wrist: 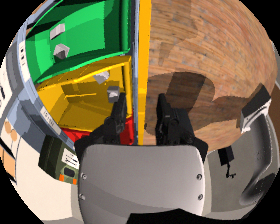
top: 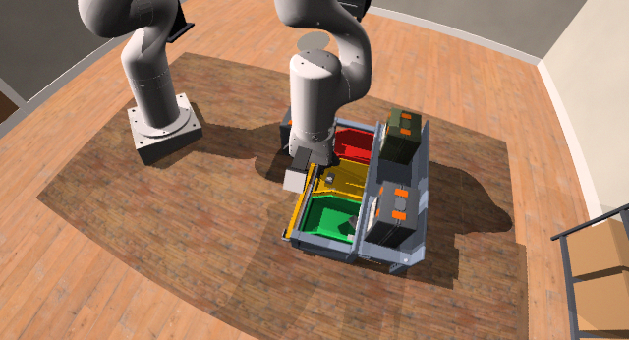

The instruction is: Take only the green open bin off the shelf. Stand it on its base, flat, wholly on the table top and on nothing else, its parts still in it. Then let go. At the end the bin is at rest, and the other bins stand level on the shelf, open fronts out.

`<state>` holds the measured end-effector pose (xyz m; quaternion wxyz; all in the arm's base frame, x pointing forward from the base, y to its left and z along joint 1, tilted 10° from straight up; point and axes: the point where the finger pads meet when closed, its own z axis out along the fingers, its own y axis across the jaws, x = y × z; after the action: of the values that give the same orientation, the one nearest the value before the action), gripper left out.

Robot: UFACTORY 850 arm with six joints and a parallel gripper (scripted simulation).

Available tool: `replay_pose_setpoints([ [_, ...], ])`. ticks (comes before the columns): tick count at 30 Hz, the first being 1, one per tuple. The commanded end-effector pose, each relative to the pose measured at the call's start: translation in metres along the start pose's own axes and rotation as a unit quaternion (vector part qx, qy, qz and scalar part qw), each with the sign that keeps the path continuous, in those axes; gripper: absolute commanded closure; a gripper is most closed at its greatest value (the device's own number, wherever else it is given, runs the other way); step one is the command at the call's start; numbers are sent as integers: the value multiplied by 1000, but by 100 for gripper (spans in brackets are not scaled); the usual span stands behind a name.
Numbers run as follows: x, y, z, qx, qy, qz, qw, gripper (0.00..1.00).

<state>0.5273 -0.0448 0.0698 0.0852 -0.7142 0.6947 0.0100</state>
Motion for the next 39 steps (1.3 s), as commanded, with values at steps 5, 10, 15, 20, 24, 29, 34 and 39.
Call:
replay_pose_setpoints([
  [5,0,-1,0,2,0,0,1000,53],
  [10,0,-1,0,2,0,0,1000,53],
  [15,0,-1,0,2,0,0,1000,100],
  [20,0,-1,0,2,0,0,1000,100],
  [24,0,-1,0,2,0,0,1000,100],
  [29,0,-1,0,2,0,0,1000,100],
  [34,0,-1,0,2,0,0,1000,100],
  [39,0,-1,0,2,0,0,1000,100],
])
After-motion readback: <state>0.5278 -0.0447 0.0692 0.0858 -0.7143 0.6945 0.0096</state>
